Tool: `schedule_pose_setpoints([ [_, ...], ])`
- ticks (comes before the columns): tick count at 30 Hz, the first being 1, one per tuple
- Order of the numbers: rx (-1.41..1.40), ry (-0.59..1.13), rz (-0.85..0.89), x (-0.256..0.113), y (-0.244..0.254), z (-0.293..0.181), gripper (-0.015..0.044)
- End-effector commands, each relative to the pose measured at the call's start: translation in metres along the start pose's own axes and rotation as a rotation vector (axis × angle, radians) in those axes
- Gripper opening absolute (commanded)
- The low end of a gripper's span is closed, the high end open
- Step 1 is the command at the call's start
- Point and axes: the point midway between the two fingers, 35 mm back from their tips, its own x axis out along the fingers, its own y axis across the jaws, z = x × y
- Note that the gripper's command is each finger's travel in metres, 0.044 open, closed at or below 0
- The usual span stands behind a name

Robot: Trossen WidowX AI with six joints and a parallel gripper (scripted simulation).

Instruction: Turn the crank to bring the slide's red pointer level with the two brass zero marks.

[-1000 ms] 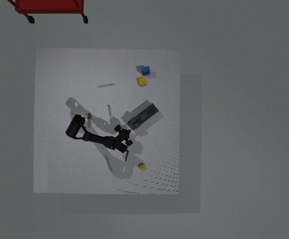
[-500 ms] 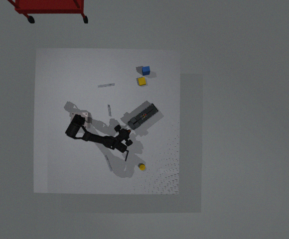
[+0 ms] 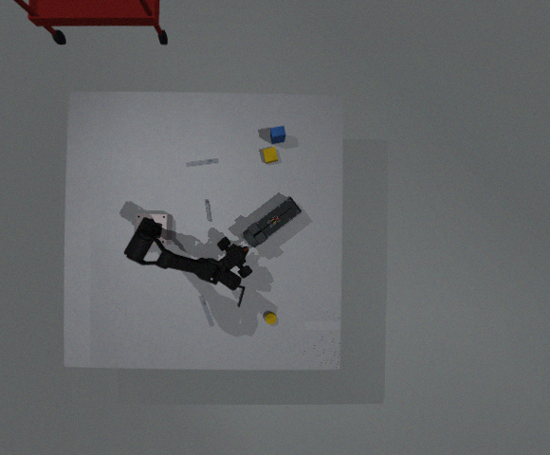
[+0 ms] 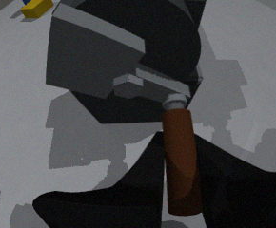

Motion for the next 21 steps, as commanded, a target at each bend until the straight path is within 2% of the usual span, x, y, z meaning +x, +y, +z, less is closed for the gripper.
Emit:
schedule_pose_setpoints([
  [1,0.011,0.014,0.014,0.0056,0.0057,-0.0052,0.0],
  [21,0.011,0.014,0.014,0.0066,0.0079,-0.0062,0.0],
])
